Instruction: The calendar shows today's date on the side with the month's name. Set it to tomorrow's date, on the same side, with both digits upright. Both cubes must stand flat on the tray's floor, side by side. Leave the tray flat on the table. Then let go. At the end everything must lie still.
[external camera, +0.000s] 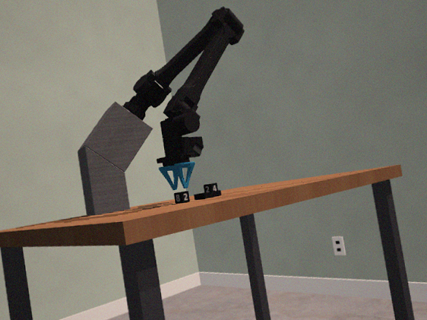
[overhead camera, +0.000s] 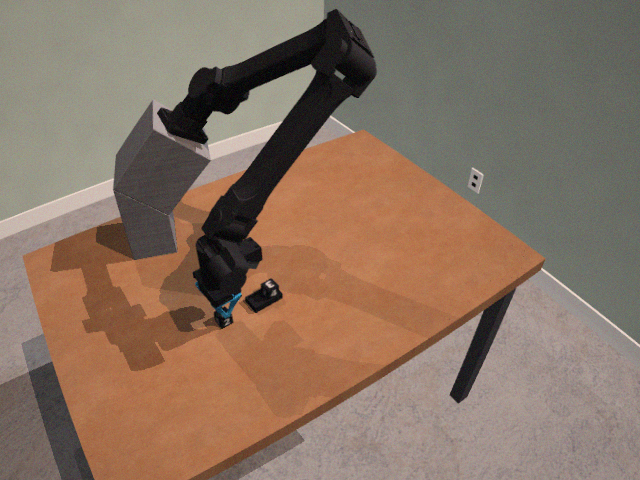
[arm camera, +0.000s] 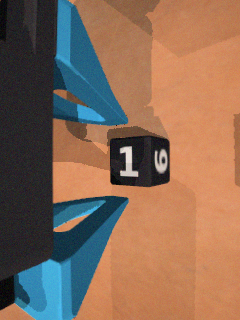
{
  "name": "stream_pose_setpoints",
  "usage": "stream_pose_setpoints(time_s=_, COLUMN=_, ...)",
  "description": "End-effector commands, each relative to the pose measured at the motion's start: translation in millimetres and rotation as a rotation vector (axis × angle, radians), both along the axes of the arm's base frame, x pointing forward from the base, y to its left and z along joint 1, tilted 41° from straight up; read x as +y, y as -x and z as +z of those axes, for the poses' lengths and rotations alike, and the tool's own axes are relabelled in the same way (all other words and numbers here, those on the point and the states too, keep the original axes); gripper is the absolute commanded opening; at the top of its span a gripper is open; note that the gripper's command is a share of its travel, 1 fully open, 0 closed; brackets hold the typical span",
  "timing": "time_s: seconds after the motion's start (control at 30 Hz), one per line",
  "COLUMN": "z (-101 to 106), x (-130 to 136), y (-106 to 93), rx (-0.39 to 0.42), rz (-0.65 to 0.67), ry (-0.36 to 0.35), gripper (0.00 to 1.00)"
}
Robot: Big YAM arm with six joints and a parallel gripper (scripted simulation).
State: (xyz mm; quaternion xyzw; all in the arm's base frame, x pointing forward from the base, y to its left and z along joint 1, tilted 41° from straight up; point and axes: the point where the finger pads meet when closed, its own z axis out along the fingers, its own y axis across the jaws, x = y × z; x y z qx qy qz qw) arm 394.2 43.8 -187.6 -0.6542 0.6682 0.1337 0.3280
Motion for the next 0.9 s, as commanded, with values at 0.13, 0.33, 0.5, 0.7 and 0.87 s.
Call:
stream_pose_setpoints(time_s=0.13, z=5.5, x=4.8, y=-5.9, rx=-0.023, rz=0.009, ry=0.005, gripper=0.47)
stream_pose_setpoints(time_s=0.33, z=5.5, x=4.8, y=-5.9, rx=-0.023, rz=0.009, ry=0.005, gripper=0.47)
stream_pose_setpoints(time_s=0.5, z=5.5, x=4.8, y=-5.9, rx=-0.023, rz=0.009, ry=0.005, gripper=0.47)
stream_pose_setpoints(time_s=0.7, z=6.0, x=4.8, y=-6.6, rx=-0.024, rz=0.009, ry=0.005, gripper=0.47)
stream_pose_setpoints(time_s=0.87, z=7.7, x=4.7, y=-8.5, rx=-0.028, rz=0.008, ry=0.005, gripper=0.47)
